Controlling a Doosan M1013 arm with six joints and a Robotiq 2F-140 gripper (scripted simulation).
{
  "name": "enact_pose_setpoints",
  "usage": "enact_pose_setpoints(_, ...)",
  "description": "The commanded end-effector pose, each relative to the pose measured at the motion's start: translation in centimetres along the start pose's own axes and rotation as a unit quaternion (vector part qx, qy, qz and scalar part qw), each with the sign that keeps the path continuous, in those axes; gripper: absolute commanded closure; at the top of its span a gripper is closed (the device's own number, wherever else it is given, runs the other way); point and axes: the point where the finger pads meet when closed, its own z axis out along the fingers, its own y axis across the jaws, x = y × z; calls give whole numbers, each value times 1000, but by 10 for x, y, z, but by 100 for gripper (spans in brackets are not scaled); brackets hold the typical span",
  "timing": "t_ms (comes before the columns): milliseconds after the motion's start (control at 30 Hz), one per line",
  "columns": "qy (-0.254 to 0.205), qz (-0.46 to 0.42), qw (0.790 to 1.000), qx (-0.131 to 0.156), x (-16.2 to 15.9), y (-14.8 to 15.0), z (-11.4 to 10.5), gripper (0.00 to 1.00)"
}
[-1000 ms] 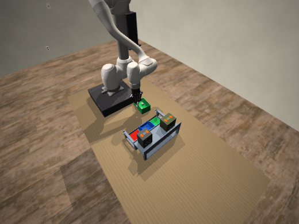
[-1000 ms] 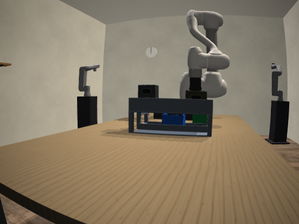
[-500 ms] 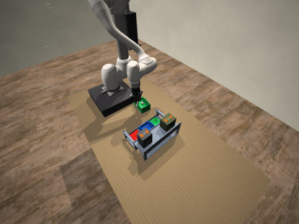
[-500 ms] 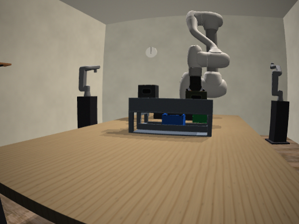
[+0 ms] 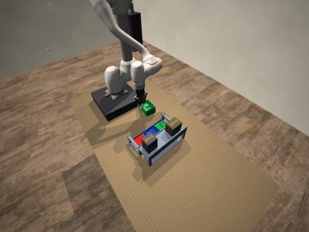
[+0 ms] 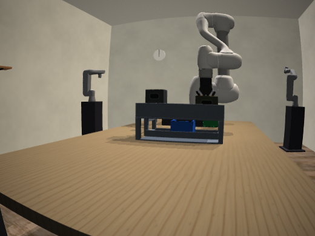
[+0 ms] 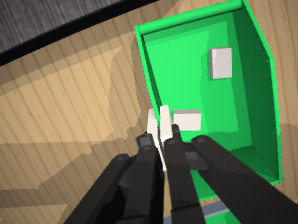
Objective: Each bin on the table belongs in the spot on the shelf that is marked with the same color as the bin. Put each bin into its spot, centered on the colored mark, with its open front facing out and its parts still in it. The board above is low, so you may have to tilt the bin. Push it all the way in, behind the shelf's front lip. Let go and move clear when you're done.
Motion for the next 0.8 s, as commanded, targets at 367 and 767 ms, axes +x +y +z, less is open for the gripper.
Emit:
enact_pose_setpoints(367, 0, 0, 1000, 0, 0, 0, -10, 90)
enact_pose_setpoints(767, 0, 0, 1000, 0, 0, 0, -12, 90)
